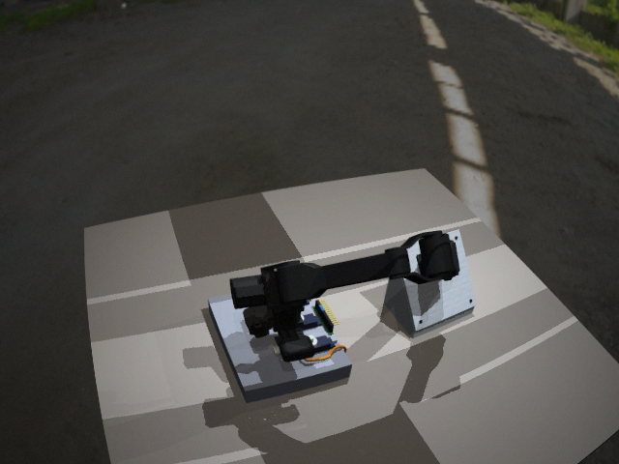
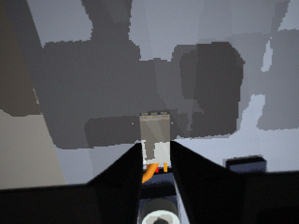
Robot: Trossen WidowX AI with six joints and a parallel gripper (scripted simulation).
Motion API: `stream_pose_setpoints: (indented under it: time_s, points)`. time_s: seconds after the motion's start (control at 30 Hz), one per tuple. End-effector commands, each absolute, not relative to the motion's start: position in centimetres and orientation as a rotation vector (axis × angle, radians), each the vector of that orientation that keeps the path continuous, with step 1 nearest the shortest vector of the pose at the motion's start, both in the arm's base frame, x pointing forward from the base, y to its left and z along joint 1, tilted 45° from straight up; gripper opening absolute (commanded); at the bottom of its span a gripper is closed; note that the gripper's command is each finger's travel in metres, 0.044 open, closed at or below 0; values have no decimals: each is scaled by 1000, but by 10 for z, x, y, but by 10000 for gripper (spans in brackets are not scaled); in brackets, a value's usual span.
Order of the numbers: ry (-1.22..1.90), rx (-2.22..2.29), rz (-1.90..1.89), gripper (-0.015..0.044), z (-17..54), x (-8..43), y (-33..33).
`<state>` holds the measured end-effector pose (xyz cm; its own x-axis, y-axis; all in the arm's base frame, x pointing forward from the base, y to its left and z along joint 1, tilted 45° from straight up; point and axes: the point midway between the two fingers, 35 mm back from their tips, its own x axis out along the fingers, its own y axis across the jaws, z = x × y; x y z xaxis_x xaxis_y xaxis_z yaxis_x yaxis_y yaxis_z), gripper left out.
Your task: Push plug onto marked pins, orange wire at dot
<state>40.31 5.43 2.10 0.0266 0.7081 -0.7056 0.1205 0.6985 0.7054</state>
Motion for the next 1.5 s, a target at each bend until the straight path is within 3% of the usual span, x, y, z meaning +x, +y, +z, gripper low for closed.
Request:
stream_pose_setpoints:
  time_s: [0.0, 0.37, 1.47]
  points:
    - [1484, 715, 518, 0, 40, 405, 34]
    - [1483, 708, 515, 0, 48, 392, 11]
    - [1481, 670, 528, 0, 4, 255, -36]
